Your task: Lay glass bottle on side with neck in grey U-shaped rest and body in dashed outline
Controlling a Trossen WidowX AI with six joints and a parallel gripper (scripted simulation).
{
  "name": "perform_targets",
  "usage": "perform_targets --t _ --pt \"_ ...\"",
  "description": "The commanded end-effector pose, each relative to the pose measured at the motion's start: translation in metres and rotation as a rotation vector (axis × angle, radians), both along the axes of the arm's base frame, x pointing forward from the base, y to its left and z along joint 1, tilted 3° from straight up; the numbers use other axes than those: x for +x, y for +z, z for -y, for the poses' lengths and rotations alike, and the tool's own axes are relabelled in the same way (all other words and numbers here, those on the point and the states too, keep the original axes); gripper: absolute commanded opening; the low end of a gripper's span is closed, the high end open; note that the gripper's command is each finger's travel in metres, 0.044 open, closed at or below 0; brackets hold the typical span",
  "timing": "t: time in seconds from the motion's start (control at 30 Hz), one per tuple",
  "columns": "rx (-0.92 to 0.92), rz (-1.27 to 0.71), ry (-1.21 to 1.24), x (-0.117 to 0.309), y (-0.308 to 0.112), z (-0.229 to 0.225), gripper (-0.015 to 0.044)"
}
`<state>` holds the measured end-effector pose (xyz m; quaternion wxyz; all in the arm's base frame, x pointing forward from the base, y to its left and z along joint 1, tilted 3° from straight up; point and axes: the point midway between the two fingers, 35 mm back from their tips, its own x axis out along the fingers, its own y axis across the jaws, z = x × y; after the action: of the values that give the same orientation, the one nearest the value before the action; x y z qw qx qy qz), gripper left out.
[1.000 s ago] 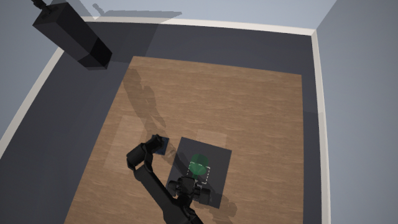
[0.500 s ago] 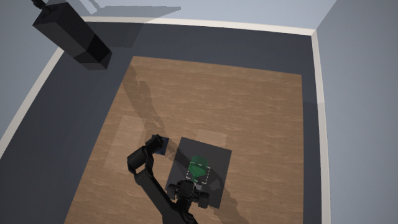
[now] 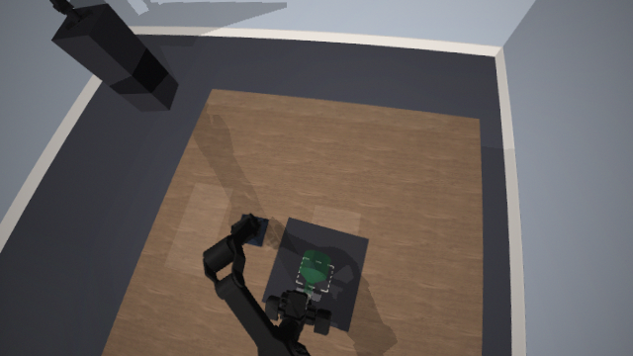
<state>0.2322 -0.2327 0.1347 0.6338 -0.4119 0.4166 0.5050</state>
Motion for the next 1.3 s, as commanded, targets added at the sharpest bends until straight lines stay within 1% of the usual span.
perform_targets --t 0.0,1.27 --pt "0.0 -0.002 0.003 -0.001 -0.004 0.002 0.0106" --pt "-0.005 0.007 -0.019 -0.004 -0.024 0.017 0.0106"
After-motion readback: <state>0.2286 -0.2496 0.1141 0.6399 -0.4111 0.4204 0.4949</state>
